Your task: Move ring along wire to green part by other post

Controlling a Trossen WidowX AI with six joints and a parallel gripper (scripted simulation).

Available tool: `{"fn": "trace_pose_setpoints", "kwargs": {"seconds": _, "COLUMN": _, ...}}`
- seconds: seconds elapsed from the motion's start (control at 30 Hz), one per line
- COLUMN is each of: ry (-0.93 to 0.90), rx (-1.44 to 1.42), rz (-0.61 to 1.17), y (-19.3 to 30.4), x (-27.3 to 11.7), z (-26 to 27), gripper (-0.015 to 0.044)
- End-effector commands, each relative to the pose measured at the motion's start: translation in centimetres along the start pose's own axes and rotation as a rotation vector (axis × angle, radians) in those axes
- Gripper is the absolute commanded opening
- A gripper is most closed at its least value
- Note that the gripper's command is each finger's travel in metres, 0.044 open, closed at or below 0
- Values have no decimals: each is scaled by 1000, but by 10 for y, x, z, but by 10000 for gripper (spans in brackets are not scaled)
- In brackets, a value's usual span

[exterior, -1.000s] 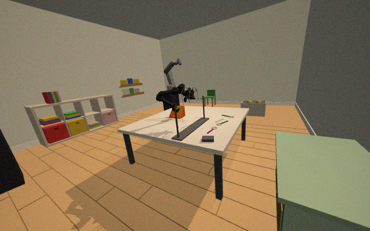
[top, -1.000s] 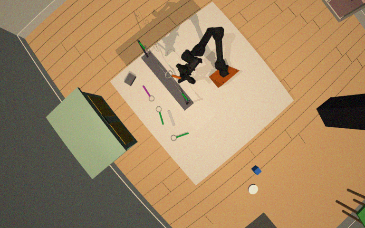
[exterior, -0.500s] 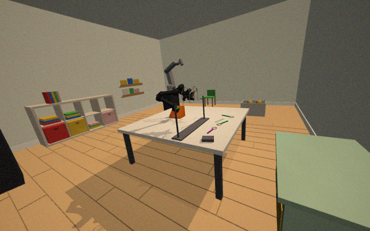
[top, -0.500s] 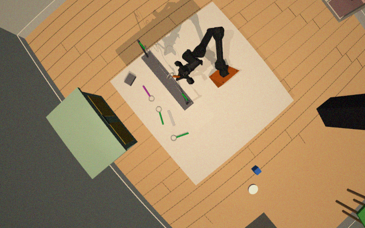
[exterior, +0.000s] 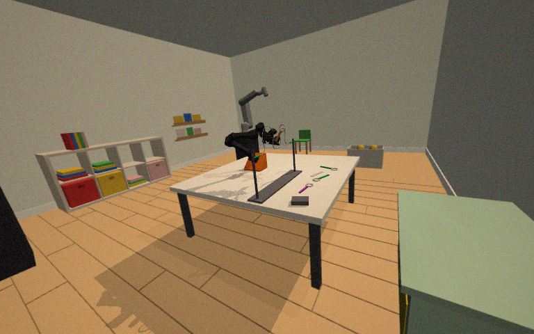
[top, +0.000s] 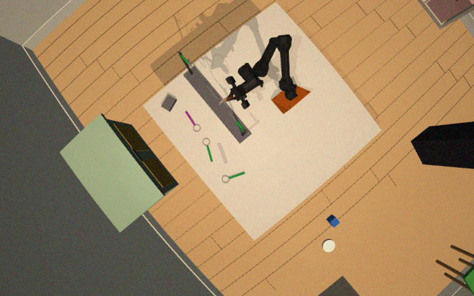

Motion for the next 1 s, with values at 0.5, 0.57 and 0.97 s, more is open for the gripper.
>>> {"fn": "trace_pose_setpoints", "kwargs": {"seconds": 0.5, "ry": 206, "rx": -362, "rz": -8, "y": 6, "x": 2, "z": -6, "gripper": -150}}
{"fn": "trace_pose_setpoints", "kwargs": {"seconds": 0.57, "ry": 227, "rx": -399, "rz": -10, "y": 6, "x": 3, "z": -7, "gripper": -150}}
{"fn": "trace_pose_setpoints", "kwargs": {"seconds": 0.97, "ry": 354, "rx": -624, "rz": -19, "y": 7, "x": 3, "z": -12, "gripper": -150}}
Point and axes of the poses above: the point midway between the two fingers, 35 mm back from their tips, its own x axis out along the fingers, its own z axis across the jaws, y = z × x, the point moved 10 cm from there along -x, back along the fingers, and after that the axes turned 9 degrees about -x, right-handed, at the moved point
